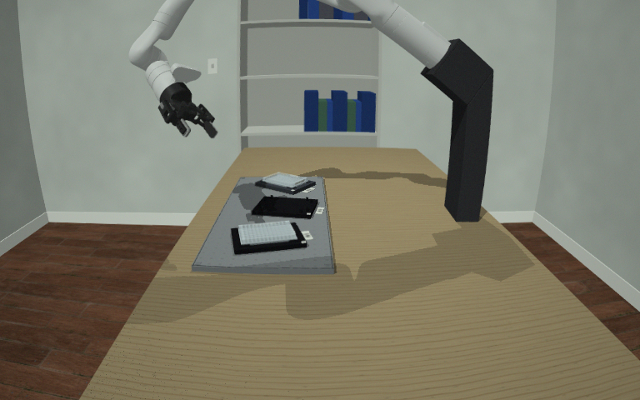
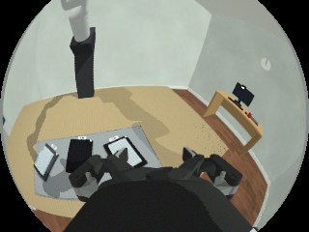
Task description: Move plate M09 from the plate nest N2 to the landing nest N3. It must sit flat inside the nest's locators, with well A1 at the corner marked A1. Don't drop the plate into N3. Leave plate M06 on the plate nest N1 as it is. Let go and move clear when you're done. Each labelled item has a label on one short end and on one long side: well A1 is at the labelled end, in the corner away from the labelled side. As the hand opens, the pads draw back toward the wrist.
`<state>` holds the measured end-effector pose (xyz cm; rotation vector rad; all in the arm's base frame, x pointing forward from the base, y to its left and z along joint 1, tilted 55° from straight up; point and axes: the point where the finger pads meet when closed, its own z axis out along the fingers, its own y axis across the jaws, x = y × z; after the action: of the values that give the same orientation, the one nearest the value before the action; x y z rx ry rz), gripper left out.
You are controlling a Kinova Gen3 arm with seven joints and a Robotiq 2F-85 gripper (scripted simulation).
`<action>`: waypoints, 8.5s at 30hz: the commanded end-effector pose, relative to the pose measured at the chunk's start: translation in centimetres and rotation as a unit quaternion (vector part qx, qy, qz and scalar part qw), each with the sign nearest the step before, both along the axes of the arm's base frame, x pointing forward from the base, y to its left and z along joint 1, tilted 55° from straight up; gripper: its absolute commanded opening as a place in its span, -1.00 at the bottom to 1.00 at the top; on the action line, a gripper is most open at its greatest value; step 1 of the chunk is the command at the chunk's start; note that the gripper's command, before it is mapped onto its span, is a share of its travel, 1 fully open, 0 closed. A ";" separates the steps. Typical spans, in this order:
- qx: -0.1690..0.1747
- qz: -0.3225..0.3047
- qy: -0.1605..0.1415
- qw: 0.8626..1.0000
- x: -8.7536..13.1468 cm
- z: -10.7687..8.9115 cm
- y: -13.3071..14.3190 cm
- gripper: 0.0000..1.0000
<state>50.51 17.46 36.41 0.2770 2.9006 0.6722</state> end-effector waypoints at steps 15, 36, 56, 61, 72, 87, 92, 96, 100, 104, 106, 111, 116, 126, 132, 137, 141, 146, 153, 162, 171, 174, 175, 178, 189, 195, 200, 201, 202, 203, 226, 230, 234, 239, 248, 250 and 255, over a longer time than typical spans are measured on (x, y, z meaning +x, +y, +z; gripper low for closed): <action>0.000 0.000 -0.001 1.000 0.0 0.1 0.0 1.00; -0.020 -0.057 -0.060 0.996 0.3 -2.4 -5.1 1.00; -0.041 -0.117 -0.123 0.985 0.6 -5.1 -10.4 1.00; -0.047 -0.134 -0.140 0.980 0.7 -5.8 -11.9 1.00; -0.057 -0.163 -0.171 0.970 0.8 -7.2 -14.6 1.00; -0.072 -0.205 -0.214 0.952 1.0 -9.1 -18.5 1.00; -0.078 -0.221 -0.231 0.944 1.1 -9.8 -20.0 1.00; -0.083 -0.234 -0.244 0.938 1.2 -10.4 -21.2 1.00; -0.087 -0.246 -0.257 0.930 1.2 -11.0 -22.4 1.00; -0.089 -0.253 -0.263 0.927 1.3 -11.3 -23.0 1.00; -0.092 -0.259 -0.270 0.923 1.3 -11.6 -23.6 1.00; -0.097 -0.274 -0.286 0.913 1.4 -12.4 -25.1 1.00; -0.102 -0.290 -0.302 0.902 1.5 -13.1 -26.6 1.00; -0.107 -0.303 -0.315 0.893 1.6 -14.3 -28.9 1.00; -0.107 -0.303 -0.315 0.893 1.7 -15.2 -30.7 1.00; -0.107 -0.303 -0.315 0.893 1.7 -15.6 -31.6 1.00; -0.107 -0.303 -0.315 0.893 1.8 -16.2 -32.8 1.00; -0.107 -0.303 -0.315 0.893 1.9 -16.9 -34.3 1.00; -0.107 -0.303 -0.315 0.893 2.0 -17.7 -35.8 1.00; -0.107 -0.303 -0.315 0.893 2.1 -19.0 -38.5 1.00; -0.107 -0.303 -0.315 0.893 2.2 -20.0 -40.6 1.00; -0.107 -0.303 -0.315 0.893 2.3 -20.5 -41.5 1.00; -0.107 -0.303 -0.315 0.893 2.3 -20.6 -41.8 1.00; -0.107 -0.303 -0.315 0.893 2.4 -21.1 -42.7 1.00; -0.107 -0.303 -0.315 0.893 2.4 -21.6 -43.8 1.00; -0.107 -0.303 -0.315 0.893 2.4 -21.6 -43.8 1.00; -0.107 -0.303 -0.315 0.893 2.7 -21.8 -43.9 1.00; -0.107 -0.303 -0.315 0.893 2.8 -21.9 -43.9 1.00; -0.107 -0.303 -0.315 0.893 3.0 -22.0 -43.9 1.00; -0.107 -0.303 -0.315 0.893 3.0 -22.0 -43.9 1.00; -0.107 -0.303 -0.315 0.893 3.7 -22.5 -43.9 1.00; -0.107 -0.303 -0.315 0.893 3.7 -22.5 -43.9 1.00; -0.107 -0.303 -0.315 0.893 3.9 -22.7 -44.0 1.00; -0.107 -0.303 -0.315 0.893 4.2 -22.9 -44.0 1.00; -0.107 -0.303 -0.315 0.893 5.1 -23.6 -44.0 1.00; -0.107 -0.303 -0.315 0.893 5.2 -23.6 -44.0 1.00; -0.107 -0.303 -0.315 0.893 5.2 -23.6 -44.0 1.00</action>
<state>55.67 -26.56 12.83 0.7338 2.0667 0.2540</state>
